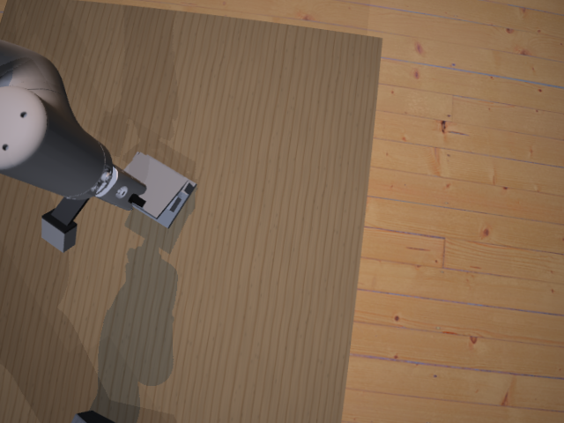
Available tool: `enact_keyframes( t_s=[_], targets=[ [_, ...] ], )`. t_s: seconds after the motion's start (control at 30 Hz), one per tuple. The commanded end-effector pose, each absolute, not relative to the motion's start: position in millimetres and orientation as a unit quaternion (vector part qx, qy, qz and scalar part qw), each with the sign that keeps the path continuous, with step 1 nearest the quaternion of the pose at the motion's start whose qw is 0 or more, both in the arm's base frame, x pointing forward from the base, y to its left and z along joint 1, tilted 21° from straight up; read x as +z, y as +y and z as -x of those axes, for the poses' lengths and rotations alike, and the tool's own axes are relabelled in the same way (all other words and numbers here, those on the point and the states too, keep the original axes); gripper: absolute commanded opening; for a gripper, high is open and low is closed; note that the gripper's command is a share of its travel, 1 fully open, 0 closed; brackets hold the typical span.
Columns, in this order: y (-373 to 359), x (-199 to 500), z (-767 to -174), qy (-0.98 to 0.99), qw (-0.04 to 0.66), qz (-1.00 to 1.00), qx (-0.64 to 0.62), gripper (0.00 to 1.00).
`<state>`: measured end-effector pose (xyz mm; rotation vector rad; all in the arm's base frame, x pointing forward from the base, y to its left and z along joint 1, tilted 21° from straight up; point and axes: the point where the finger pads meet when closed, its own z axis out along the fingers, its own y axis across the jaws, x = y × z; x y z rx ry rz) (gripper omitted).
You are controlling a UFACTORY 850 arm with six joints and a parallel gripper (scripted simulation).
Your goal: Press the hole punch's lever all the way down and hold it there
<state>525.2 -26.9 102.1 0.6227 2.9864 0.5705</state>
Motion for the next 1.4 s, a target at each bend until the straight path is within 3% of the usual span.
enact_keyframes(
  t_s=[0.0,1.37],
  targets=[
    [-25.4,97.8,-526.8,0.962,0.020,-0.201,0.184,0.00],
    [-19.7,82.2,-528.8,0.962,0.020,-0.201,0.184,0.00]
  ],
)
